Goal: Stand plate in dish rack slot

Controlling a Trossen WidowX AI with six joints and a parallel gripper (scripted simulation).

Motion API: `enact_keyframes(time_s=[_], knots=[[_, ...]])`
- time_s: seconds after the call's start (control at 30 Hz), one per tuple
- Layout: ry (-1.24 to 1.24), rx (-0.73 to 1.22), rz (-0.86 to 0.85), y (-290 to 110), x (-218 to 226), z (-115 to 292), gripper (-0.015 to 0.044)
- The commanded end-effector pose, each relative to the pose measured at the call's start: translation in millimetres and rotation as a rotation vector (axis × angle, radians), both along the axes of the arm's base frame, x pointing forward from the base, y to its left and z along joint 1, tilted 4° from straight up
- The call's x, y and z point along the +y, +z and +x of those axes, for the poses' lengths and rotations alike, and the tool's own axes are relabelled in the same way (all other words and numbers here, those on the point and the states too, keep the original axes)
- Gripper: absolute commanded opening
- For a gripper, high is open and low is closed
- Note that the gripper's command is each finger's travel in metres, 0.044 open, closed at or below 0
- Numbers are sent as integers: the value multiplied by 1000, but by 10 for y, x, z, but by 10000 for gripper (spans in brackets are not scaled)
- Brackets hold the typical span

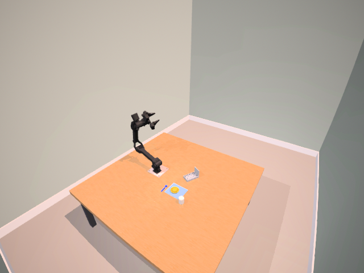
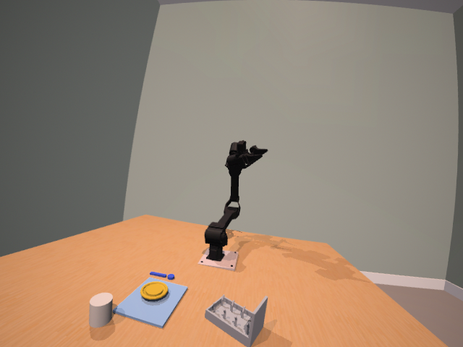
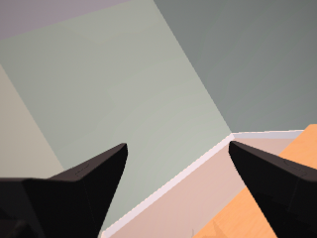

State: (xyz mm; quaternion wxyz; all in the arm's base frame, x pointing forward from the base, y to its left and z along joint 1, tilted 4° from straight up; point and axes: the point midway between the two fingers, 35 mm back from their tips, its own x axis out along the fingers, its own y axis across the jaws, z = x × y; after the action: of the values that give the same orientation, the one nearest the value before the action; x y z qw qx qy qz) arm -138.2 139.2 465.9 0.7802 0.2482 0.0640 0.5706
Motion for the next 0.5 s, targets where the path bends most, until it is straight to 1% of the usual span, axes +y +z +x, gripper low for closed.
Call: enact_keyframes(time_s=[0.0, 0.07, 0.27, 0.47], knots=[[-3, 2, 0, 6, -1, 18, 400], [-29, 16, 2, 48, -10, 158, 400], [-150, 84, -2, 172, -71, 803, 400], [-270, 155, -31, 188, -162, 1443, 400]])
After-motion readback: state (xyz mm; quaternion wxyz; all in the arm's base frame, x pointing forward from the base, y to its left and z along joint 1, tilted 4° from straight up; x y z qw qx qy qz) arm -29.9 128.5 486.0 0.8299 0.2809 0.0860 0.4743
